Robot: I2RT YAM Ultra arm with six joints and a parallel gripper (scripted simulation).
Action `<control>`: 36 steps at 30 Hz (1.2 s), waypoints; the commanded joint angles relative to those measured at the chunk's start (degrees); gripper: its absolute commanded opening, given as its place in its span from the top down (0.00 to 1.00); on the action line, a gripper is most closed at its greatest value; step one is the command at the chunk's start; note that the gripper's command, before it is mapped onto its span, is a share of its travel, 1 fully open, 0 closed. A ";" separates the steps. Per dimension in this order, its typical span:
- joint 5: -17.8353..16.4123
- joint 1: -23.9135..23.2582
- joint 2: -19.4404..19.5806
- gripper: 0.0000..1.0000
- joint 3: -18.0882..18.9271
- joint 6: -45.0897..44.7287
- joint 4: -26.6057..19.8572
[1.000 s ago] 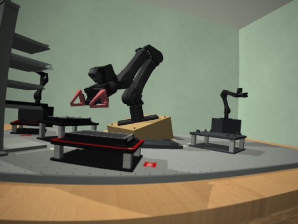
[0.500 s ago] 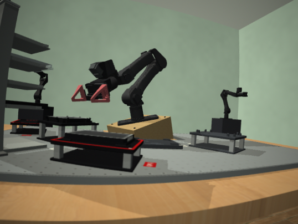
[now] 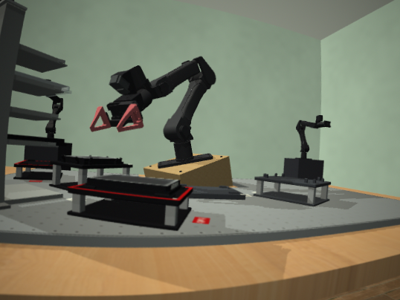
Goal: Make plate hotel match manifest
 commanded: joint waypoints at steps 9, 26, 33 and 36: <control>9.52 5.63 14.64 0.00 17.93 0.96 -17.82; 16.19 9.45 33.64 0.00 44.53 3.66 -47.96; 18.11 10.46 43.00 0.00 56.90 5.28 -61.66; 18.61 10.72 46.19 0.00 61.03 5.83 -66.07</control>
